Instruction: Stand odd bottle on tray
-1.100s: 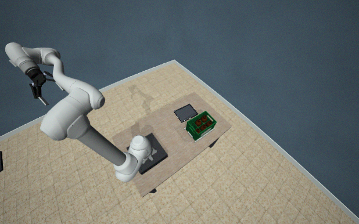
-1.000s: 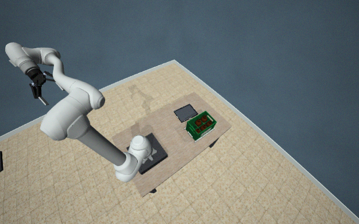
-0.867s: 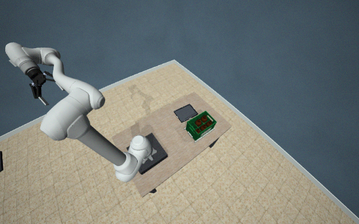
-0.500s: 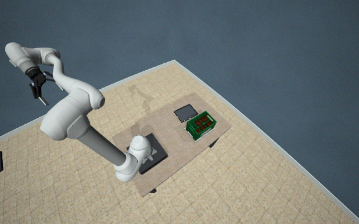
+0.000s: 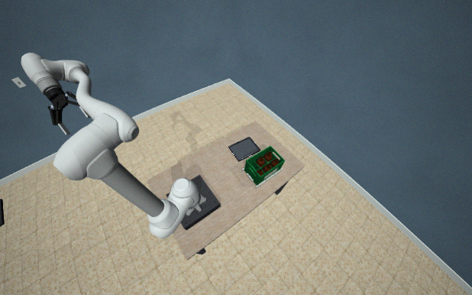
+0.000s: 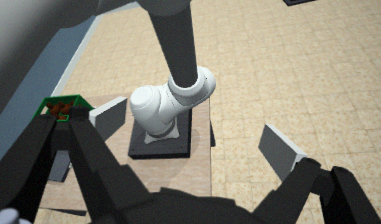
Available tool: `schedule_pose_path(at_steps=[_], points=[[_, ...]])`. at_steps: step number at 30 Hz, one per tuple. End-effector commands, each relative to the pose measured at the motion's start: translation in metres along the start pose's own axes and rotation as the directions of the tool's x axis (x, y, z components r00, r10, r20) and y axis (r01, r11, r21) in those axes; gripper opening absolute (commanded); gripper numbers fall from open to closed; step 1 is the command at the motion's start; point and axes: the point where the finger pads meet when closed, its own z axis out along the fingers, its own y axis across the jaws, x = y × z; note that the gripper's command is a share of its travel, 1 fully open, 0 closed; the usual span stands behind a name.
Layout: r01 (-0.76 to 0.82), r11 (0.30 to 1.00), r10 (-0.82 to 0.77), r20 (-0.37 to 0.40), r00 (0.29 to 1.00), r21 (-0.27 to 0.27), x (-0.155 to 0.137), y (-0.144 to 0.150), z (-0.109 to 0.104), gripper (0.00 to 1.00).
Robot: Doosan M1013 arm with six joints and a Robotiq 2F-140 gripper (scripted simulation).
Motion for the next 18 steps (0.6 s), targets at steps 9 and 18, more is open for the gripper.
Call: schedule_pose_path(at_steps=[9,18], points=[[-0.244,0.956,0.238,-0.056,0.970,-0.161,-0.094,-0.032,-0.012,1.00],[-0.378,0.894,0.362,-0.107,0.926,-0.241,-0.148,-0.059,-0.016,1.00]])
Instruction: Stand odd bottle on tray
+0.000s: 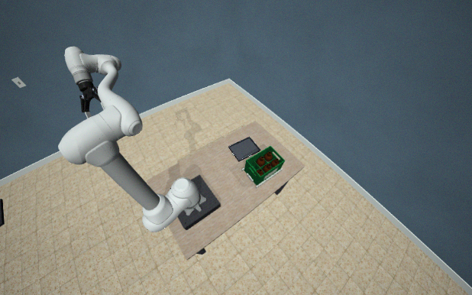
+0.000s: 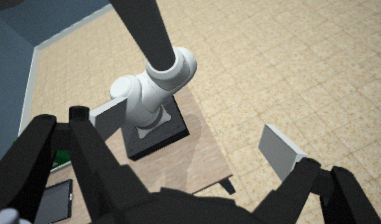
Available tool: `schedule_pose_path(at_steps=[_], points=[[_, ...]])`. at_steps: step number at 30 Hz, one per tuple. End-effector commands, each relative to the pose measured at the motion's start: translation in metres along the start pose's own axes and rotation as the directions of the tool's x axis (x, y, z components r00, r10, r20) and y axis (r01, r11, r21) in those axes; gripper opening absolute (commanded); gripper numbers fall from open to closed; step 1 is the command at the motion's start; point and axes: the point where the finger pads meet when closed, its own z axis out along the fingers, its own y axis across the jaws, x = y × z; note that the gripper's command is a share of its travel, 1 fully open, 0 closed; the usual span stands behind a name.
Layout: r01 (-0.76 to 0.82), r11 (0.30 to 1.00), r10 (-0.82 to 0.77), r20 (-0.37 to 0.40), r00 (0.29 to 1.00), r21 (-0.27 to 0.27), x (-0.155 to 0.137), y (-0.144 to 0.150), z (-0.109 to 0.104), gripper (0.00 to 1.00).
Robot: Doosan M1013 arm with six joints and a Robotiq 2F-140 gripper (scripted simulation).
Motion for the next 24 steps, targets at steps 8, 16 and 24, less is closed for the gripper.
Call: schedule_pose_path(at_steps=[8,16,24], points=[[-0.233,0.963,0.228,-0.054,0.972,-0.135,-0.098,-0.019,-0.012,1.00],[-0.364,0.909,0.350,-0.101,0.931,-0.203,-0.155,-0.039,-0.016,1.00],[-0.507,0.819,0.479,-0.166,0.862,-0.267,-0.220,-0.070,-0.016,1.00]])
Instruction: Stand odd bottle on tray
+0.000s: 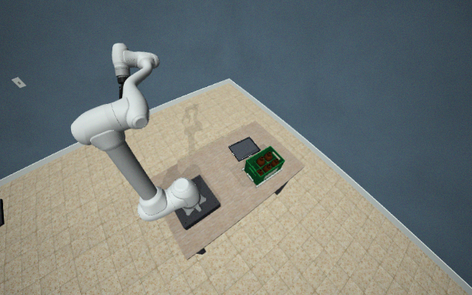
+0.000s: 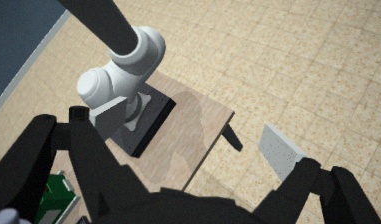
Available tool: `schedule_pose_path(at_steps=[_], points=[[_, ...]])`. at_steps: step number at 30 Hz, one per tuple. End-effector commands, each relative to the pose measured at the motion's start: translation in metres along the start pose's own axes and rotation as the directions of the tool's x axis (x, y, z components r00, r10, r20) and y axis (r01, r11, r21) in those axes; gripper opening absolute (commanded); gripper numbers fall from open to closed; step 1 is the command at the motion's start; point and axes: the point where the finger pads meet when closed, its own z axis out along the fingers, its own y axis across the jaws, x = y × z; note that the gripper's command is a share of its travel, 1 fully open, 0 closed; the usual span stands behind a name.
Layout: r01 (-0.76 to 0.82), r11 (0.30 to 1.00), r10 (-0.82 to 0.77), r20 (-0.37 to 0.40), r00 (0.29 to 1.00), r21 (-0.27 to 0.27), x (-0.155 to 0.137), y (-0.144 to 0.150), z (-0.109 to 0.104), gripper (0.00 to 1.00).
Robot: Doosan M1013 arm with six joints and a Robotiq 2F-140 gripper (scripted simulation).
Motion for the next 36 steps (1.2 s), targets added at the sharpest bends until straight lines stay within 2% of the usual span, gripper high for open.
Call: schedule_pose_path(at_steps=[1,8,10,11,25,27,28,36], points=[[-0.095,0.994,0.095,-0.015,0.995,-0.044,-0.042,0.001,-0.003,1.00],[-0.225,0.968,0.221,-0.049,0.974,-0.108,-0.101,-0.004,-0.009,1.00],[-0.225,0.968,0.221,-0.049,0.974,-0.108,-0.101,-0.004,-0.009,1.00],[-0.271,0.954,0.265,-0.063,0.962,-0.129,-0.123,-0.007,-0.010,1.00],[-0.506,0.834,0.483,-0.152,0.862,-0.220,-0.238,-0.037,-0.012,1.00],[-0.506,0.834,0.483,-0.152,0.862,-0.220,-0.238,-0.037,-0.012,1.00],[-0.545,0.806,0.518,-0.170,0.838,-0.232,-0.258,-0.045,-0.011,1.00],[-0.657,0.707,0.616,-0.227,0.754,-0.263,-0.320,-0.073,-0.005,1.00]])
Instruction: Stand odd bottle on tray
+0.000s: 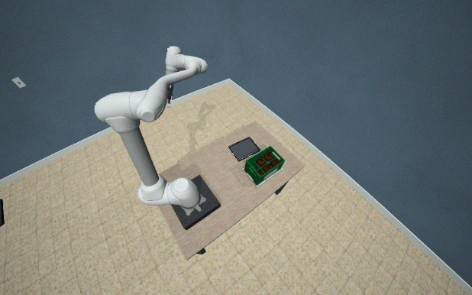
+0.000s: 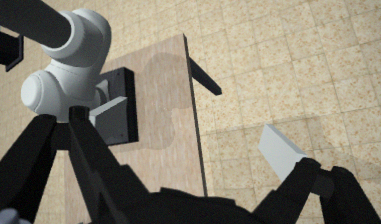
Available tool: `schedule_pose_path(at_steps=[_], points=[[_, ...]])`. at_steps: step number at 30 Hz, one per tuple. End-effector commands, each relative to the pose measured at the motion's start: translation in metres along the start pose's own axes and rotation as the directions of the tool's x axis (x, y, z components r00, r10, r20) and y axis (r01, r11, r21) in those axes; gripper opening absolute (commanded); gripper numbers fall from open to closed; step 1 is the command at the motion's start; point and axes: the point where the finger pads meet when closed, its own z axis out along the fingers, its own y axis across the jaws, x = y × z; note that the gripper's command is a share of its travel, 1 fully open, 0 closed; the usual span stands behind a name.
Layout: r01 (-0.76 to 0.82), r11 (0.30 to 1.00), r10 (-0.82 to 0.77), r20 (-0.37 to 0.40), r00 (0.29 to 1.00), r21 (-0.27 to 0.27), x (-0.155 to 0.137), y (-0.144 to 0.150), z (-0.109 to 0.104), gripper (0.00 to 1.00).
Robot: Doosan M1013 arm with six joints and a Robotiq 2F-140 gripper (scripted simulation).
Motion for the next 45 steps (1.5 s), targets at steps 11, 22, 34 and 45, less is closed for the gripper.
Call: schedule_pose_path(at_steps=[11,22,34,45], points=[[-0.253,0.963,0.250,-0.049,0.967,-0.095,-0.121,0.016,-0.002,1.00],[-0.435,0.887,0.423,-0.102,0.900,-0.154,-0.216,0.012,-0.001,1.00],[-0.602,0.773,0.580,-0.163,0.798,-0.197,-0.312,-0.005,0.005,1.00],[-0.733,0.643,0.699,-0.222,0.680,-0.222,-0.396,-0.032,0.016,1.00]])
